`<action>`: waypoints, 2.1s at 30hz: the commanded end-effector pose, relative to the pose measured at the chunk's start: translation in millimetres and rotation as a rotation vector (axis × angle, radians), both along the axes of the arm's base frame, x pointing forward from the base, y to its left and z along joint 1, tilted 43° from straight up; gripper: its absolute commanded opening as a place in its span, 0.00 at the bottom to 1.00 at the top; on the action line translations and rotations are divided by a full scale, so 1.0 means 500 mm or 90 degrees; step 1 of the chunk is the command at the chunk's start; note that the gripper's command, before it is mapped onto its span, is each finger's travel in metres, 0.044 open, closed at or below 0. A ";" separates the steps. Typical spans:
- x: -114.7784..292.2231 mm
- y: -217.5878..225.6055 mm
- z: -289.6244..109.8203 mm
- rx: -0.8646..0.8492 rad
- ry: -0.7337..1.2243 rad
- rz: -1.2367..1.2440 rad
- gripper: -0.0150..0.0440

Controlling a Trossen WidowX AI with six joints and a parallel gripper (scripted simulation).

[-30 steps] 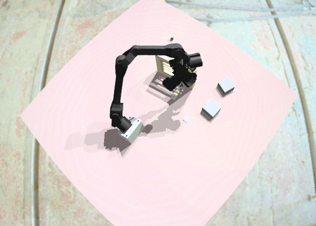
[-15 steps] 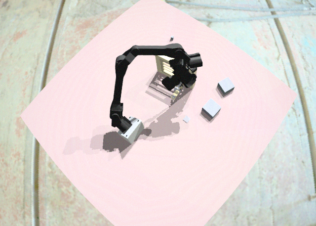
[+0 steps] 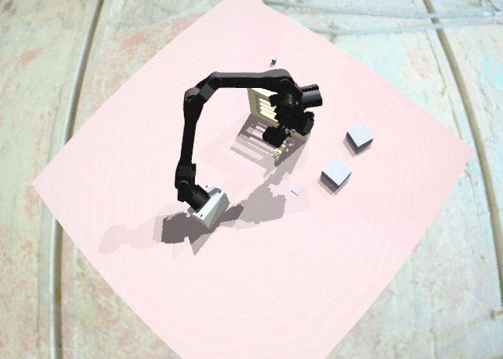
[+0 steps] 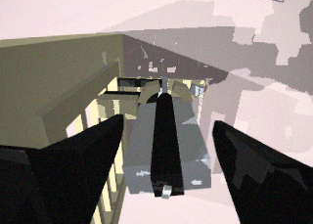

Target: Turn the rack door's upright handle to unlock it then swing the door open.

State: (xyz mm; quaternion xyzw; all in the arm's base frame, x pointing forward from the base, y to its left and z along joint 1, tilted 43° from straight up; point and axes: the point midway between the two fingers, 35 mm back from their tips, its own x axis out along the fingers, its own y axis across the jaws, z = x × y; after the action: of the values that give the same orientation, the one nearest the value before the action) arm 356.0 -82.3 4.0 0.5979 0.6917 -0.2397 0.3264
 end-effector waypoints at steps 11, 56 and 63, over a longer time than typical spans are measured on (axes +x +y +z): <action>0.002 0.004 0.001 0.034 -0.298 0.325 0.75; 0.002 0.004 0.001 0.133 -1.252 1.372 0.75; 0.002 0.004 0.001 0.147 -1.400 1.534 0.75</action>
State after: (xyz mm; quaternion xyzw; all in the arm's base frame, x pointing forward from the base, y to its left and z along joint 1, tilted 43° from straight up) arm 355.8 -83.2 4.0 -0.3180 0.2493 0.6878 0.6030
